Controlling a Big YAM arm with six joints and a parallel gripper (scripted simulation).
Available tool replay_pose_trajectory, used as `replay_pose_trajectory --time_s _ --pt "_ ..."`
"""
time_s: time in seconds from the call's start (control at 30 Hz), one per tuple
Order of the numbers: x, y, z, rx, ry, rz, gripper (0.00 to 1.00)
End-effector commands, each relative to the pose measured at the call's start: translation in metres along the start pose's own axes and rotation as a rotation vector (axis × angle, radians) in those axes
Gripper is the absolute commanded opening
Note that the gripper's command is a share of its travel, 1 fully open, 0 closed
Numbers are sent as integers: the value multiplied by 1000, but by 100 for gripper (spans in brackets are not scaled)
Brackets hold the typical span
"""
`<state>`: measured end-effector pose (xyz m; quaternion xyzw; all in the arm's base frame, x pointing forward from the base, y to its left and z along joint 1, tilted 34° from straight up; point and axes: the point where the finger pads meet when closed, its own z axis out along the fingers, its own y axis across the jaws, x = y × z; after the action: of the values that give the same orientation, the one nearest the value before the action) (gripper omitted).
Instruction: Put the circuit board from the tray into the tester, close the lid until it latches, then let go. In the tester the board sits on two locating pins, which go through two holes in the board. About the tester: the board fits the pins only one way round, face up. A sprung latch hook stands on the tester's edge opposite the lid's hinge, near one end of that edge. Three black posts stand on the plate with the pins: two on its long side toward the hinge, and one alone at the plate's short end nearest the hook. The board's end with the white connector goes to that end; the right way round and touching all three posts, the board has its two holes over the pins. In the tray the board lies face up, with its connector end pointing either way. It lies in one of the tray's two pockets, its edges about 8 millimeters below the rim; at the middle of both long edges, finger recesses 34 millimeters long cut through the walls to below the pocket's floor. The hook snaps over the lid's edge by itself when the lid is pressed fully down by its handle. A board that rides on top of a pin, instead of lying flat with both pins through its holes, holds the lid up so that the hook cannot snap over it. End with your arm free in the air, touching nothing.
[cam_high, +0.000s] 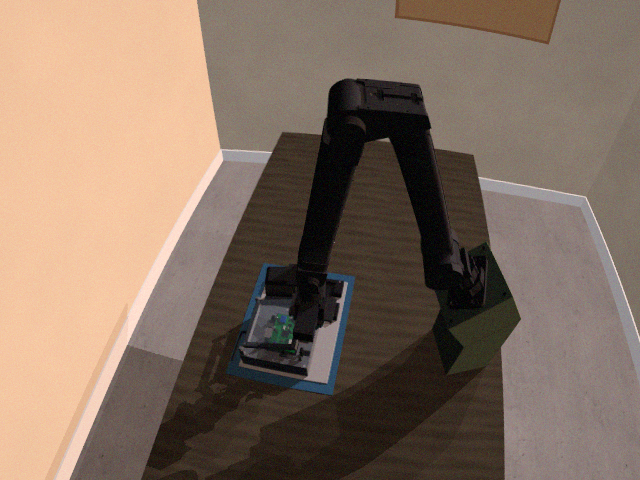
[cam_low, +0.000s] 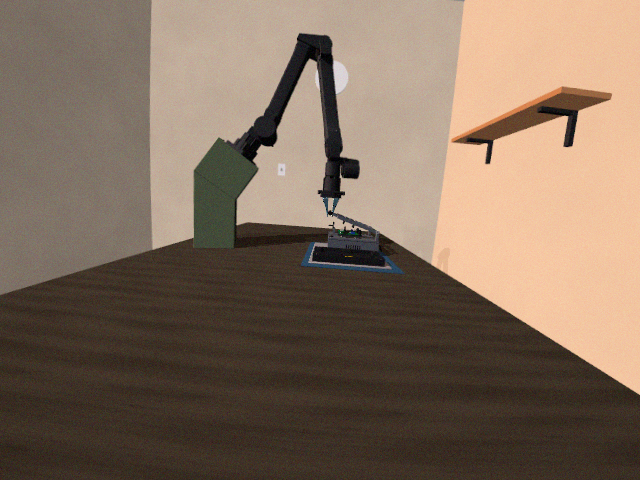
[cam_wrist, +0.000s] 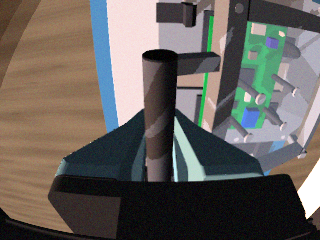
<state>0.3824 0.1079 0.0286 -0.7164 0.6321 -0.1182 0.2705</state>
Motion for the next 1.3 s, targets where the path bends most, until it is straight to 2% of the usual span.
replay_pose_trajectory --time_s 0.0,1.27 --pt "-5 3 11 -8 -8 0 0" --pt "-6 5 42 -3 -9 -2 0"
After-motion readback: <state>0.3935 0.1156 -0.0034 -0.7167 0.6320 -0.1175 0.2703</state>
